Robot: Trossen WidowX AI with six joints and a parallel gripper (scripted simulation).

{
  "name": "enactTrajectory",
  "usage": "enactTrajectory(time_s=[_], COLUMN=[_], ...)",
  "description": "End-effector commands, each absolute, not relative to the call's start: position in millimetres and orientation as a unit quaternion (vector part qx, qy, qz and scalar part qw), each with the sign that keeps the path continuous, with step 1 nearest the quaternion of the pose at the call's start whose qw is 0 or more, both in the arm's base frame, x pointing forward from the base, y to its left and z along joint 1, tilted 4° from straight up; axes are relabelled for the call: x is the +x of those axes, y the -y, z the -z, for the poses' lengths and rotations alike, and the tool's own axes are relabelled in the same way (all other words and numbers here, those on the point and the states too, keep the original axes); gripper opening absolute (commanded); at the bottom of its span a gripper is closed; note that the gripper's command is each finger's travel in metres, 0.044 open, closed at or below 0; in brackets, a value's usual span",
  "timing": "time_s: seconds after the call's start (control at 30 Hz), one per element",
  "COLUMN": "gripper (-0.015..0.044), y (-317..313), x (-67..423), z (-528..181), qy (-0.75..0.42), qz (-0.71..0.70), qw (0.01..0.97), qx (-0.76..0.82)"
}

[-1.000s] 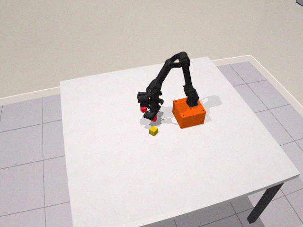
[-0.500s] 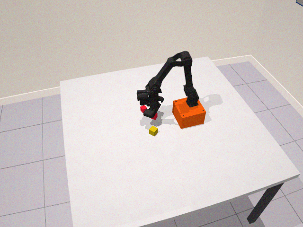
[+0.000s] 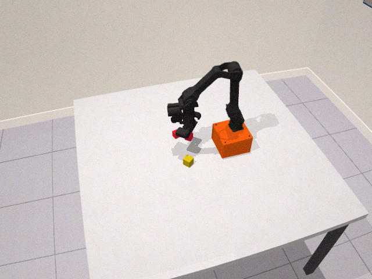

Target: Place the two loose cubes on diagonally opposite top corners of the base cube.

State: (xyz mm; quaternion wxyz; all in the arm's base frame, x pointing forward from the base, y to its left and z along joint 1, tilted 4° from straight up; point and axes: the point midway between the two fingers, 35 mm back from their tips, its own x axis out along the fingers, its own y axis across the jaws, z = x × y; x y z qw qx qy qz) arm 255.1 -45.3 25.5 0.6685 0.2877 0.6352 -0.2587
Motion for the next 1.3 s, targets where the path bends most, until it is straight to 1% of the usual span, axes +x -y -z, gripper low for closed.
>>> enactTrajectory(time_s=[0.0,0.27,0.47,1.27], gripper=[0.0105,0.0105,0.0105,0.0105], y=[45,45,44,2], x=[256,250,250,285], z=[-42,-67,-68,-58], qy=[-0.63,-0.63,-0.632,-0.663], qz=[0.255,0.255,0.251,0.151], qw=[0.674,0.674,0.675,0.709], qx=[0.289,0.289,0.286,0.184])
